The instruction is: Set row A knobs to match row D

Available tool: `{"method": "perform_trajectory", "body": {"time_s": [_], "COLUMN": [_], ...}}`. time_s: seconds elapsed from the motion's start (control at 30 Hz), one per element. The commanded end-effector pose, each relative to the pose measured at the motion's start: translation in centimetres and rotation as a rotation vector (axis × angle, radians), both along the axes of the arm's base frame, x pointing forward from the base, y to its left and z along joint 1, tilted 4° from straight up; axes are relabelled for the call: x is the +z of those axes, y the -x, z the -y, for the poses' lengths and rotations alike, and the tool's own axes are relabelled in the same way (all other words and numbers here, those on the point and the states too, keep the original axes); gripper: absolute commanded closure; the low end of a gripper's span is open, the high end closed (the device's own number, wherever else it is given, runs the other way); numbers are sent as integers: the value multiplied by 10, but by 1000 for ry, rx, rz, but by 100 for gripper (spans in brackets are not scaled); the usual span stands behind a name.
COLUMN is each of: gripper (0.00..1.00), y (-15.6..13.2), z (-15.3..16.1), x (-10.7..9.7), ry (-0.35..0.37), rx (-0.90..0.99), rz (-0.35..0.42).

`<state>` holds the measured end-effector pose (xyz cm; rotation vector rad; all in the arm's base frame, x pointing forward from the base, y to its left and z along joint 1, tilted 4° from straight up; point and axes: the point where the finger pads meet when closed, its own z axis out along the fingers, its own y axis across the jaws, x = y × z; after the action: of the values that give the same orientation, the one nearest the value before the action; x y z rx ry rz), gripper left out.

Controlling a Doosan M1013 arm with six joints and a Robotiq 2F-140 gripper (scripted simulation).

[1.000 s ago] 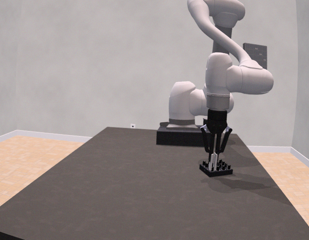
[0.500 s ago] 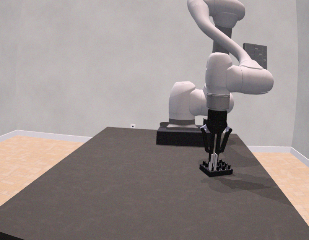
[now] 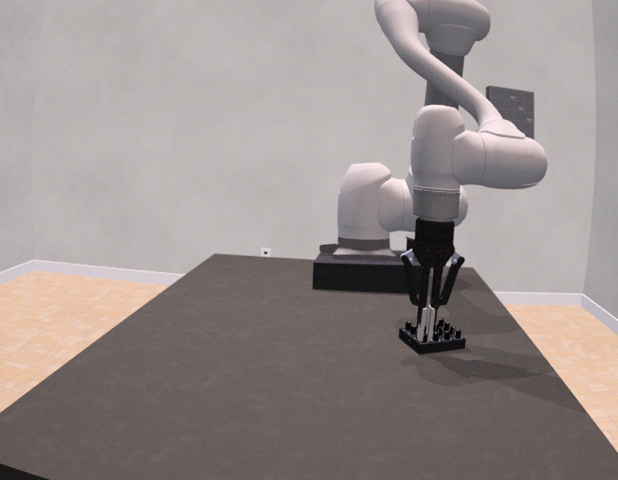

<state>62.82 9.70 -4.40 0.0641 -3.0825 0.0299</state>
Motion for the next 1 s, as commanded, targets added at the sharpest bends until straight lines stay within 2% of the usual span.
{"method": "perform_trajectory", "body": {"time_s": [0.0,0.43,0.97], "gripper": [95,95,95], "y": [0,0,0], "z": [0,0,0], "x": [0,0,0], "ry": [0,3,17], "rx": [-1,-54,-302], "rz": [0,1,6]}}
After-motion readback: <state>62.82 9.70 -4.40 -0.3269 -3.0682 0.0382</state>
